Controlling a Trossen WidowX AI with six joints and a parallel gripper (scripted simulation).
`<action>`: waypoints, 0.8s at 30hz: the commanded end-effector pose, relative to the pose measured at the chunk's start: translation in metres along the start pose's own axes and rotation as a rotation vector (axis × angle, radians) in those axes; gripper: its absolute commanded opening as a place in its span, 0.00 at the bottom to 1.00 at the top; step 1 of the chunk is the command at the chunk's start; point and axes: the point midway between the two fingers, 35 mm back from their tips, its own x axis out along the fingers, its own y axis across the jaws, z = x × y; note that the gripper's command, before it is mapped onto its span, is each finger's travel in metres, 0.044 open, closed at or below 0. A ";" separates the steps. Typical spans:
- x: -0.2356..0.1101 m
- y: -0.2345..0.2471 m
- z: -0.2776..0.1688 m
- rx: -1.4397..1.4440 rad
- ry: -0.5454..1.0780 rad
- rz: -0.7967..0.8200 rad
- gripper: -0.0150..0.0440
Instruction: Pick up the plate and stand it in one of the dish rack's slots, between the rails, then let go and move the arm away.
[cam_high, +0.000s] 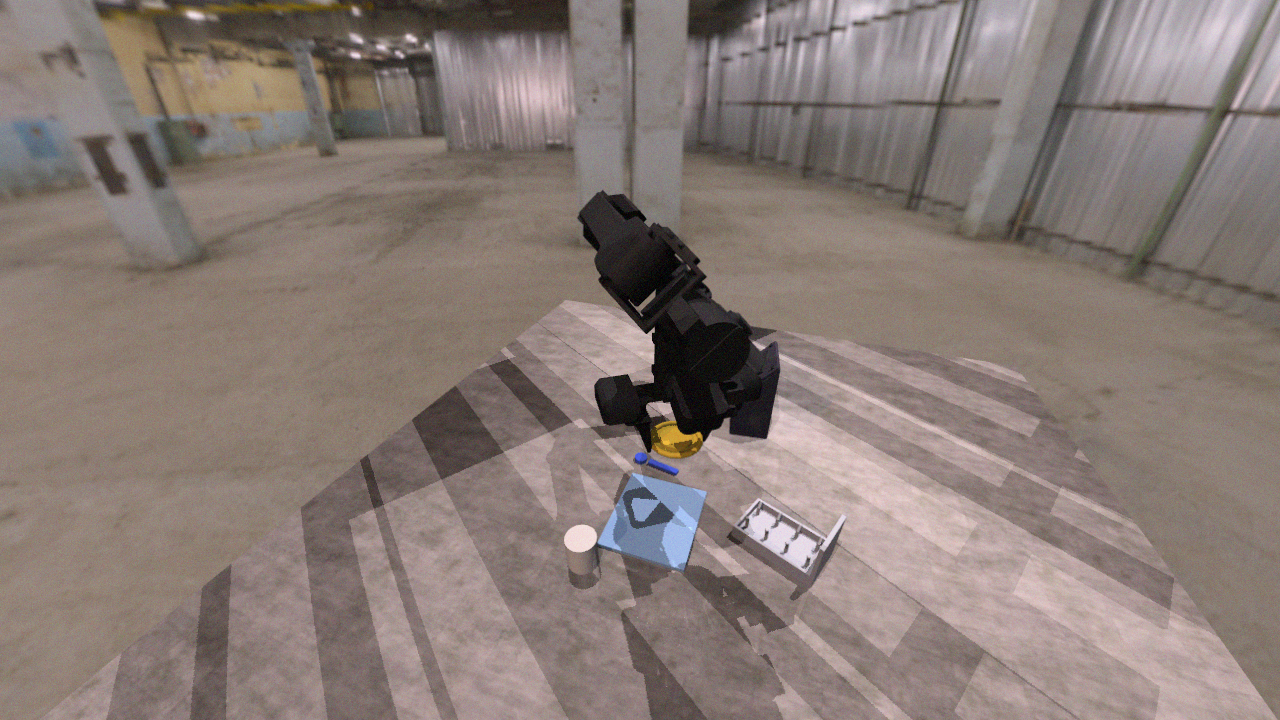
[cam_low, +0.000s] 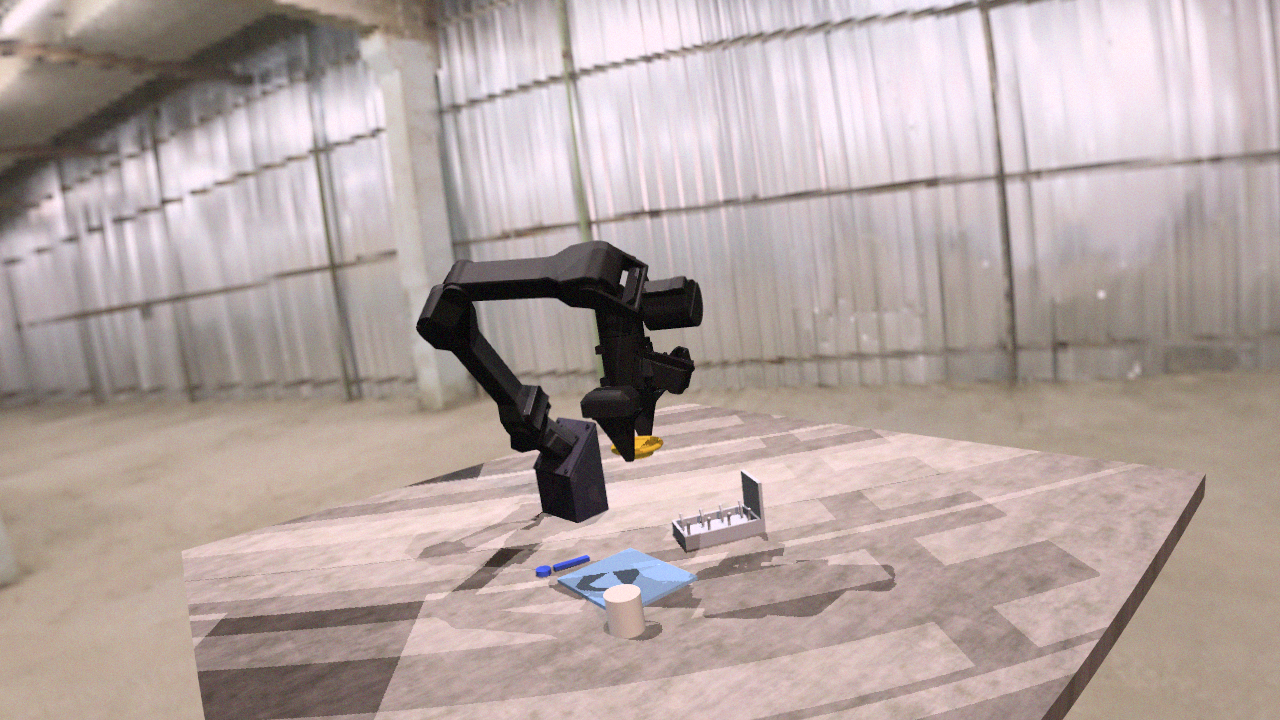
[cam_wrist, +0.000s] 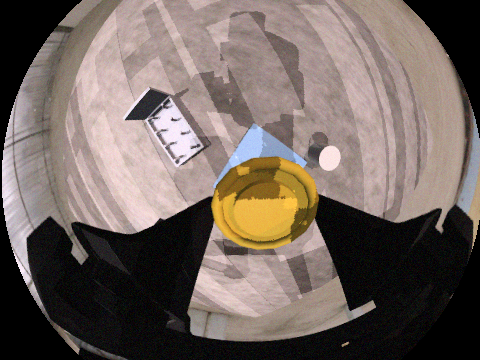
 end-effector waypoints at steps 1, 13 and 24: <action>0.000 0.007 -0.002 -0.128 0.001 0.004 0.25; 0.000 0.027 -0.004 -0.543 -0.002 0.005 0.25; 0.000 0.045 -0.008 -0.922 -0.003 0.004 0.25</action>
